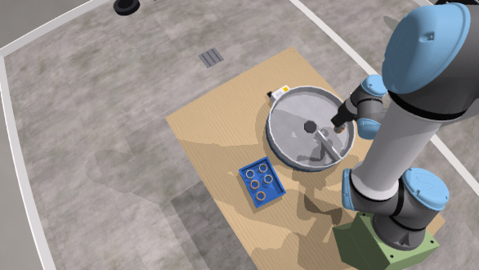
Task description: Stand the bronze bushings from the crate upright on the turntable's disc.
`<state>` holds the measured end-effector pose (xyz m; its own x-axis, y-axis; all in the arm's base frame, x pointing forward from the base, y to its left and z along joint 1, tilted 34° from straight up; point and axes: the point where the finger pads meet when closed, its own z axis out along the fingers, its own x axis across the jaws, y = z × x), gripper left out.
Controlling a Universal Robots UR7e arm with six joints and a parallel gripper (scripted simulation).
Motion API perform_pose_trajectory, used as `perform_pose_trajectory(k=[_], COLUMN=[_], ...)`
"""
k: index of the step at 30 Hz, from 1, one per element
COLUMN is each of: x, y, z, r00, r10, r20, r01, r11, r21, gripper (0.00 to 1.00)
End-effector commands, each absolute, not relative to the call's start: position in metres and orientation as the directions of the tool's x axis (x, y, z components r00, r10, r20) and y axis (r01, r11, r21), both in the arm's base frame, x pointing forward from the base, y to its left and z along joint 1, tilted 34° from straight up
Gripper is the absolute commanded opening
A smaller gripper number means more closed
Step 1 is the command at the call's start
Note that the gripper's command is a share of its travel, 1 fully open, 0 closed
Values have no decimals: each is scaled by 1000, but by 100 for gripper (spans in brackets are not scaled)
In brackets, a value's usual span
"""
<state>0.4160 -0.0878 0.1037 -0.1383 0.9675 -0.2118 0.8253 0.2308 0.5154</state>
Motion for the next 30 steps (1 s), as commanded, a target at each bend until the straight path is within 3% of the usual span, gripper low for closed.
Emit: perform_pose_trajectory(k=[1,30], x=[417,433], y=[-89,-92], z=[105,85], r00=[-137,-138], r10=[967,967], r20=[-213,-214], r01=[824,824], r11=[231,232], r21=[517,517], gripper=[0,0])
